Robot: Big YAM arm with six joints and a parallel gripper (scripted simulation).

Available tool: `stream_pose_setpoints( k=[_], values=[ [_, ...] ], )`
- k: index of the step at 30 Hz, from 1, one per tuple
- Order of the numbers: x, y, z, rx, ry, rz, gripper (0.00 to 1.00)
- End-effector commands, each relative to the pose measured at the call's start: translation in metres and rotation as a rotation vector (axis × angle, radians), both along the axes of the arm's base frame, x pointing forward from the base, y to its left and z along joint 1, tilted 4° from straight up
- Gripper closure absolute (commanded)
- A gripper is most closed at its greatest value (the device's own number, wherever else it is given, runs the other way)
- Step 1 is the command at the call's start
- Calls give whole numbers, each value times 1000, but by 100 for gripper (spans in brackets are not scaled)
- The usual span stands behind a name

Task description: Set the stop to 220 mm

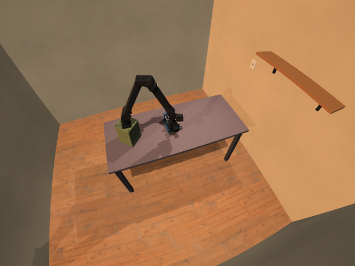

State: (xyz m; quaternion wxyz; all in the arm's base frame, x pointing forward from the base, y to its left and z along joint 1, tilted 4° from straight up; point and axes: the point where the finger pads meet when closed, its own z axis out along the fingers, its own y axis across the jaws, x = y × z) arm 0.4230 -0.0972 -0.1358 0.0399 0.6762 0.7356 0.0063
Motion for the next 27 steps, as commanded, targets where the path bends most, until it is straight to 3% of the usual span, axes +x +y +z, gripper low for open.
stream_pose_setpoints(
  k=[1, 9, 18, 27],
  values=[
    [7, -5, 21, -16, -18, -12, 94],
    [29, -2, 36, -20, -43, -6, 94],
    [26, -1, 38, -16, -31, -6, 94],
    [41, 2, 46, -16, -46, -3, 94]
  ],
)
